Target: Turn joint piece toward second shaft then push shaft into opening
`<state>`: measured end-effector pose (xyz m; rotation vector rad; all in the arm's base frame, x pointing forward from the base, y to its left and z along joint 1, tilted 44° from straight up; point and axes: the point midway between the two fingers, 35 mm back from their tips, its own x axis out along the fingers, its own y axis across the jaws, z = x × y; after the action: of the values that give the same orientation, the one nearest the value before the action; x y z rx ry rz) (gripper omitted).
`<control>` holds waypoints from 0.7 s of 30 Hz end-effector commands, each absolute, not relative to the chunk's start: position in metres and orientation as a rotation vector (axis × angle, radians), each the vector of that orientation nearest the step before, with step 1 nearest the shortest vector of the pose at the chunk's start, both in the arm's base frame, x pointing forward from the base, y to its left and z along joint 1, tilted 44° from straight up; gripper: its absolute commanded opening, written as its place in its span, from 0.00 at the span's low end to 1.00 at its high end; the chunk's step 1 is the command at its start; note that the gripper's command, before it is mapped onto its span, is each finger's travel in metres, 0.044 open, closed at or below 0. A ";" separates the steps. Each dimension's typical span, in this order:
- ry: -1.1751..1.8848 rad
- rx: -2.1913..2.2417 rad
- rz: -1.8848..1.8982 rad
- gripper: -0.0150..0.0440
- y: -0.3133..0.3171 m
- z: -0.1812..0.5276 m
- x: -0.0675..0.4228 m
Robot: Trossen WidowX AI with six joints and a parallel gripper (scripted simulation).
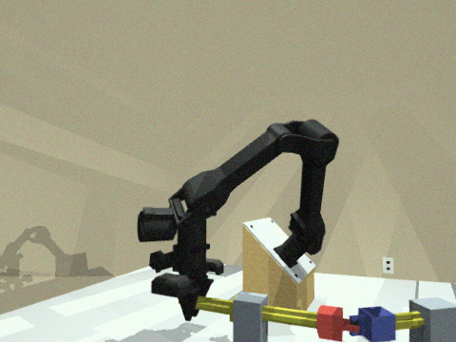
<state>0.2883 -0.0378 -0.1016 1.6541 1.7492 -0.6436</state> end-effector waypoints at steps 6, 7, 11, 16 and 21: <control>1.750 1.653 -0.643 0.37 -0.038 -0.102 0.288; 1.750 1.653 -0.643 0.37 -0.038 -0.102 0.288; 1.750 1.653 -0.643 0.55 -0.038 -0.102 0.288; 1.750 1.653 -0.643 0.77 -0.038 -0.102 0.288; 1.750 1.653 -0.643 0.99 -0.038 -0.102 0.288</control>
<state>0.2884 -0.0377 -0.1016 1.6550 1.7487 -0.6432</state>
